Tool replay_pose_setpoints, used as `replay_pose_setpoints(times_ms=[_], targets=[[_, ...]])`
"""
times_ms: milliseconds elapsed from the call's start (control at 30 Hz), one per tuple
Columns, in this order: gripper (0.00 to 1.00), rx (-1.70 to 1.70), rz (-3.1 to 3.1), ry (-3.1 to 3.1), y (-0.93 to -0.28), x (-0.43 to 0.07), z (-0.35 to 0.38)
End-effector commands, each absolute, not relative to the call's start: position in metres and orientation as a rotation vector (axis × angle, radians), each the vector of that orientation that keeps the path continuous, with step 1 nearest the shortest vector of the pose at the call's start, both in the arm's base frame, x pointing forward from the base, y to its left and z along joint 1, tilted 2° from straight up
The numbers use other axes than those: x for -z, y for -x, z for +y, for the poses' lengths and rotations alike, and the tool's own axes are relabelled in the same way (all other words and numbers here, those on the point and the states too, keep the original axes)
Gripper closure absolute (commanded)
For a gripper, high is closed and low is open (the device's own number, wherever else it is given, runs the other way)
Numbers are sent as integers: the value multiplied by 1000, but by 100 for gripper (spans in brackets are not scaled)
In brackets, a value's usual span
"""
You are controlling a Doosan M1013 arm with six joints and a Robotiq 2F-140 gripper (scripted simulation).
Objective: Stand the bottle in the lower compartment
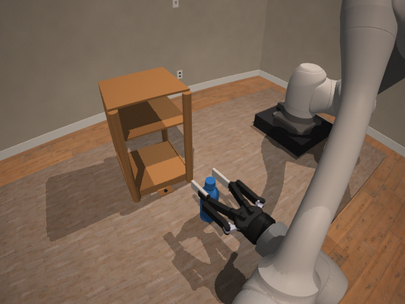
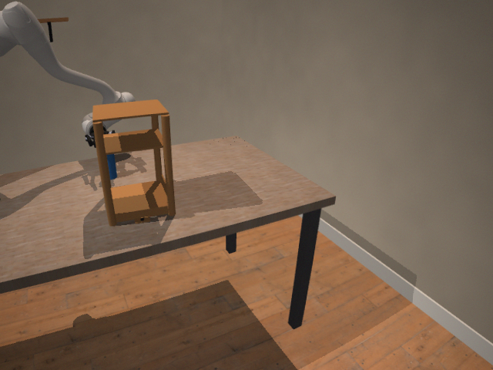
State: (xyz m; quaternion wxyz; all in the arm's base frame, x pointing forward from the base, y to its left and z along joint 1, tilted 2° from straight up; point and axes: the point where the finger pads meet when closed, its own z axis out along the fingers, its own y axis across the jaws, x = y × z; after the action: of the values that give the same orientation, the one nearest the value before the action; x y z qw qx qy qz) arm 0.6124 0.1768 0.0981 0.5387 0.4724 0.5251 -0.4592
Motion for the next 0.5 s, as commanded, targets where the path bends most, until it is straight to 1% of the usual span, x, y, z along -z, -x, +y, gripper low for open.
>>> replay_pose_setpoints(times_ms=[0, 467], targets=[[57, 1092, 1249, -1124, -613, -92, 177], [57, 1092, 1249, -1124, -613, -66, 177]])
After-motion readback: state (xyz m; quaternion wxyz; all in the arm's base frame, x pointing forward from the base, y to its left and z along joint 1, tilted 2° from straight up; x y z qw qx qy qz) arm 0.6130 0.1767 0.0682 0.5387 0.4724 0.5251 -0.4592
